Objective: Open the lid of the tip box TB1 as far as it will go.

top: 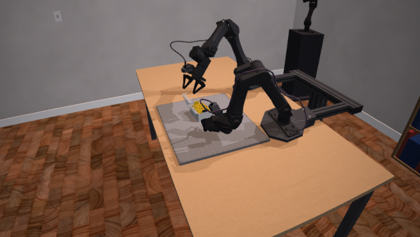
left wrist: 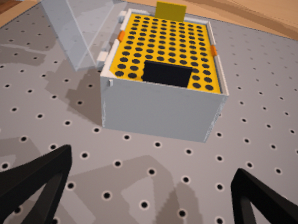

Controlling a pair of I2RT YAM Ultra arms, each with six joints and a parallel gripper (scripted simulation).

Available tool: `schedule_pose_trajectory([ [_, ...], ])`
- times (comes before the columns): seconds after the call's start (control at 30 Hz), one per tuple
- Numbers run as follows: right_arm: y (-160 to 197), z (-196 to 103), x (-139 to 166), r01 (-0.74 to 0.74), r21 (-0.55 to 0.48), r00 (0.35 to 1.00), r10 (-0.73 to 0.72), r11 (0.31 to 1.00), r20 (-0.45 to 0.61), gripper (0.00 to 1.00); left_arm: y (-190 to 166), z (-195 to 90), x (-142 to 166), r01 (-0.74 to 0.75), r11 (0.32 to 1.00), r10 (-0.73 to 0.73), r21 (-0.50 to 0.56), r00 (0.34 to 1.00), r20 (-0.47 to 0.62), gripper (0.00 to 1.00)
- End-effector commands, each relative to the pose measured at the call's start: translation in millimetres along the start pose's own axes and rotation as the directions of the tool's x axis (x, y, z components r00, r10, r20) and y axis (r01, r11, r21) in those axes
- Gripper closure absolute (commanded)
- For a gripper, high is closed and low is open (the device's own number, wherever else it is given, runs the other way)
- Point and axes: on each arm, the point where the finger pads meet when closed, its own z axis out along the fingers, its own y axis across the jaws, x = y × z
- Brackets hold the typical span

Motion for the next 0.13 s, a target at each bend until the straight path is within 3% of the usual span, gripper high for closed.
schedule_pose_trajectory([
  [0.0,0.6,-14.0,-19.4,-0.010,-0.018,0.998,0.011,1.000,0.061,0.00,-0.3,0.6,-9.1,-0.014,1.000,0.014,0.018,1.000,0.027,0.00],
  [0.1,0.6,-14.0,-19.4,-0.010,-0.018,0.998,0.011,1.000,0.061,0.00,-0.3,0.6,-9.1,-0.014,1.000,0.014,0.018,1.000,0.027,0.00],
])
